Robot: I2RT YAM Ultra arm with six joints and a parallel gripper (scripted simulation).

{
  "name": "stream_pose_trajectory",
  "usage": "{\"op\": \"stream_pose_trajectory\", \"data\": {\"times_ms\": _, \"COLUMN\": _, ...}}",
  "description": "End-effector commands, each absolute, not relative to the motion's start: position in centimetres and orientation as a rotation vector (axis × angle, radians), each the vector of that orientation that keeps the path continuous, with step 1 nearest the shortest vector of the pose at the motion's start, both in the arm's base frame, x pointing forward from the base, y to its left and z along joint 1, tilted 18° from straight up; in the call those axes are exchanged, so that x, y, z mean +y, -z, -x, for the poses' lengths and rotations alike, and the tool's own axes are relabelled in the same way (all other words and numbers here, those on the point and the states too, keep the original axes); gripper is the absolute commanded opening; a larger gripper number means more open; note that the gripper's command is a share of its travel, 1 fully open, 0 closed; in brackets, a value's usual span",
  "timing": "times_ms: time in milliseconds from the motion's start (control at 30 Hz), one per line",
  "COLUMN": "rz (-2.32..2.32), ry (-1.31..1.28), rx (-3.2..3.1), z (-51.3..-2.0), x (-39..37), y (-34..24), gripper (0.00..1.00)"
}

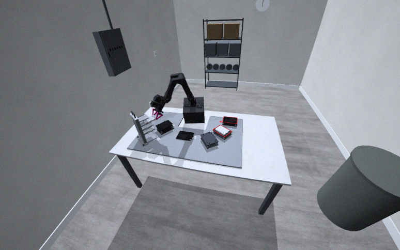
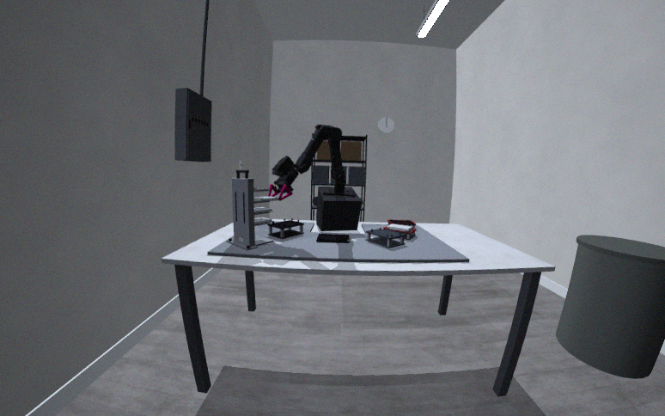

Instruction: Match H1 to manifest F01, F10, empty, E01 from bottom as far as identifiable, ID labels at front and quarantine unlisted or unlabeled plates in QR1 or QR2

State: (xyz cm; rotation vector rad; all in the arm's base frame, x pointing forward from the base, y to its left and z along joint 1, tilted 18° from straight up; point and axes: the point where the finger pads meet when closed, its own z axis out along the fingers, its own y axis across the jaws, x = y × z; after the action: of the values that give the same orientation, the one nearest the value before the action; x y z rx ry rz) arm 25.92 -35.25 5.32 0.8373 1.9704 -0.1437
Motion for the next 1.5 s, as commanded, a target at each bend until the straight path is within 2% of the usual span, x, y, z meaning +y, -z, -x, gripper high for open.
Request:
{"op": "stream_pose_trajectory", "data": {"times_ms": 0, "rz": -0.829, "ry": 0.155, "rx": 1.958, "z": -25.6, "x": -35.3, "y": -5.9, "gripper": 0.86}}
{"op": "stream_pose_trajectory", "data": {"times_ms": 1467, "rz": -0.83, "ry": 0.155, "rx": 1.96, "z": -21.7, "x": -31.9, "y": -4.8, "gripper": 0.86}}
